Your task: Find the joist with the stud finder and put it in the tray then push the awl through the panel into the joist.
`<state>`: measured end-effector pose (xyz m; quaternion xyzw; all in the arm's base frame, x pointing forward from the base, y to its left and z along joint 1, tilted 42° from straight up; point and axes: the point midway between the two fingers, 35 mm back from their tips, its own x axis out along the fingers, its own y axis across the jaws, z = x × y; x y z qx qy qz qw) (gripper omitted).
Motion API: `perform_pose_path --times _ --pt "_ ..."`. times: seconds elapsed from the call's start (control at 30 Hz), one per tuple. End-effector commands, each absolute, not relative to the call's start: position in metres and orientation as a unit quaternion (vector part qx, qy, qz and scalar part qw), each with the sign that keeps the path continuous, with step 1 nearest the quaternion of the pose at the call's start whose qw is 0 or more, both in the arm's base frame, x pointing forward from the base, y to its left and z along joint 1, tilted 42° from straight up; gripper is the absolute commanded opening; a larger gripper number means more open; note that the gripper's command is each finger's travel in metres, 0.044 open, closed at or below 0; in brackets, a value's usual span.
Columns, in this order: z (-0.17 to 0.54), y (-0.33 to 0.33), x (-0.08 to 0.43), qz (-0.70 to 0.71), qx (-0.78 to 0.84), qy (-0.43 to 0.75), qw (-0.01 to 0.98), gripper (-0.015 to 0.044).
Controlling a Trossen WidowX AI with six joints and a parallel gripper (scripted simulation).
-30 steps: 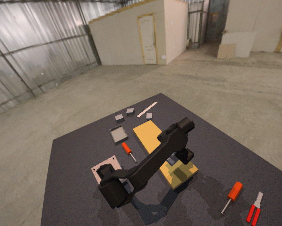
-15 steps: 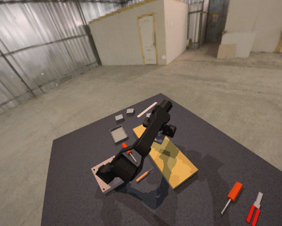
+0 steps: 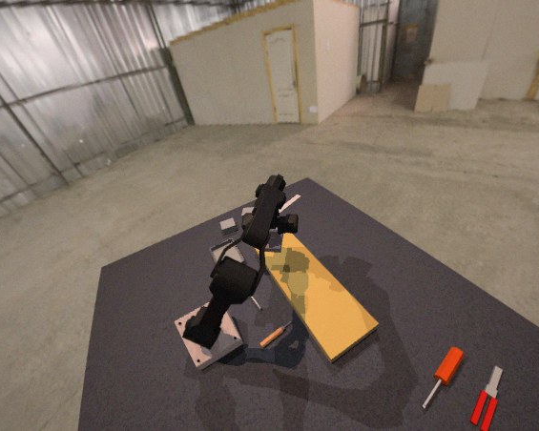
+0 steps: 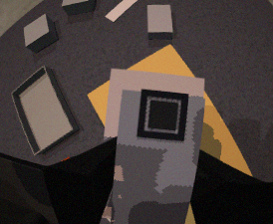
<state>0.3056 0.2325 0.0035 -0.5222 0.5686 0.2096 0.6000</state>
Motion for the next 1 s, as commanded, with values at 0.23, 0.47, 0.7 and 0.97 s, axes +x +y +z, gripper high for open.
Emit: perform_pose_path --times 0.23,0.47,0.7,0.97 --pt "-0.058 0.285 0.239 0.302 -0.575 0.557 0.517 0.0" --pt "-0.099 0.301 0.189 0.349 -0.608 0.551 0.453 0.0" --pt "-0.138 0.306 0.137 0.388 -0.638 0.542 0.386 0.0" --pt "-0.153 0.304 0.119 0.4 -0.648 0.538 0.361 0.0"
